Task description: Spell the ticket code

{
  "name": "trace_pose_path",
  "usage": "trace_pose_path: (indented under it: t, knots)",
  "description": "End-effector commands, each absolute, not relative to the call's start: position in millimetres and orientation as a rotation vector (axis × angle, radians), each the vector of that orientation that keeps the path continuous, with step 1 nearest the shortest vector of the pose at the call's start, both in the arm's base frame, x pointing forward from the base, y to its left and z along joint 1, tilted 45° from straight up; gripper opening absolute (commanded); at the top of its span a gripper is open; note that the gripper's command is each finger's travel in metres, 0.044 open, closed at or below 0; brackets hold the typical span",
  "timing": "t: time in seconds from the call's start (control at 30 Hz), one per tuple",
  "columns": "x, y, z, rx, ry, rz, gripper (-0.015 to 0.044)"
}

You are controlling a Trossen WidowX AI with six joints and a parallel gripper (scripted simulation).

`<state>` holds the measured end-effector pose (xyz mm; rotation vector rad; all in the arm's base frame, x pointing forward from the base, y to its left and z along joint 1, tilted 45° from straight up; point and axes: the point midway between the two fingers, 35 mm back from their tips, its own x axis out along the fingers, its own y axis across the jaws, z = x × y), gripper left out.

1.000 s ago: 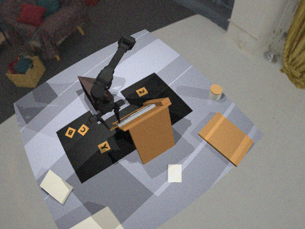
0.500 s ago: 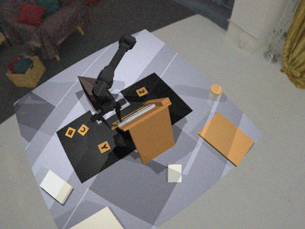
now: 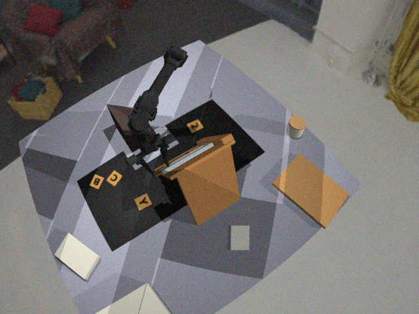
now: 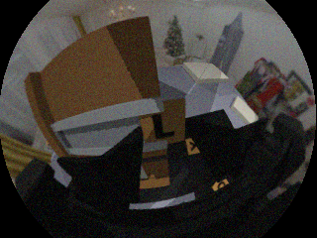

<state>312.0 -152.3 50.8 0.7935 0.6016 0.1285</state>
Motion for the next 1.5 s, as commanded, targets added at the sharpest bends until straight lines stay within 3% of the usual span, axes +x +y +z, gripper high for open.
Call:
trace_pose_path:
  t: [0.0,1.47]
  knots:
    - [313,-152,55,0.787,0.595,0.124,0.0]
    - [315,-137,67,0.788,0.595,0.124,0.0]
